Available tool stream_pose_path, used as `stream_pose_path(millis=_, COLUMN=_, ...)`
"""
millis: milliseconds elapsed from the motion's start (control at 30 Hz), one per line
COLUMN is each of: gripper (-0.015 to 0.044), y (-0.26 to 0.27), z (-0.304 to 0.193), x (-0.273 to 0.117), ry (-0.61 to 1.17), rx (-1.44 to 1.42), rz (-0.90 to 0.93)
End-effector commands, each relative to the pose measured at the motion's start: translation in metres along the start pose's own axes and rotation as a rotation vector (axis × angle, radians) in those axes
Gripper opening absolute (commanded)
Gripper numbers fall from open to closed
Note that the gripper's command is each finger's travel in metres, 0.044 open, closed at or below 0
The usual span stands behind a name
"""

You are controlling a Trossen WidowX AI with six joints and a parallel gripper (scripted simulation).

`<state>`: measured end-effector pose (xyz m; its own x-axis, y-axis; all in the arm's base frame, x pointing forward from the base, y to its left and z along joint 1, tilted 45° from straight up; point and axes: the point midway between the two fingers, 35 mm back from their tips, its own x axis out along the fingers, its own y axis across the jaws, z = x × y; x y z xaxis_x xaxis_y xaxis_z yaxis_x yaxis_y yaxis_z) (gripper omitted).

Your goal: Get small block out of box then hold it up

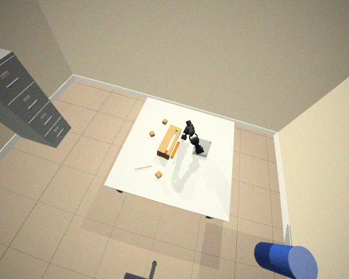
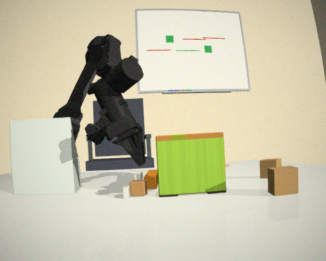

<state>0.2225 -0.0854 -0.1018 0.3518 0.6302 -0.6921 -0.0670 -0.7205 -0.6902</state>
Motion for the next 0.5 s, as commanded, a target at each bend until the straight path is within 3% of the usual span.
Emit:
stream_pose_path(millis=0, gripper=0.0285, y=0.0, z=0.0, x=0.005, ry=0.006, rx=0.002, rz=-0.003)
stream_pose_path(millis=467, gripper=0.0285, y=0.0, z=0.008, x=0.027, ry=0.006, rx=0.002, rz=-0.002)
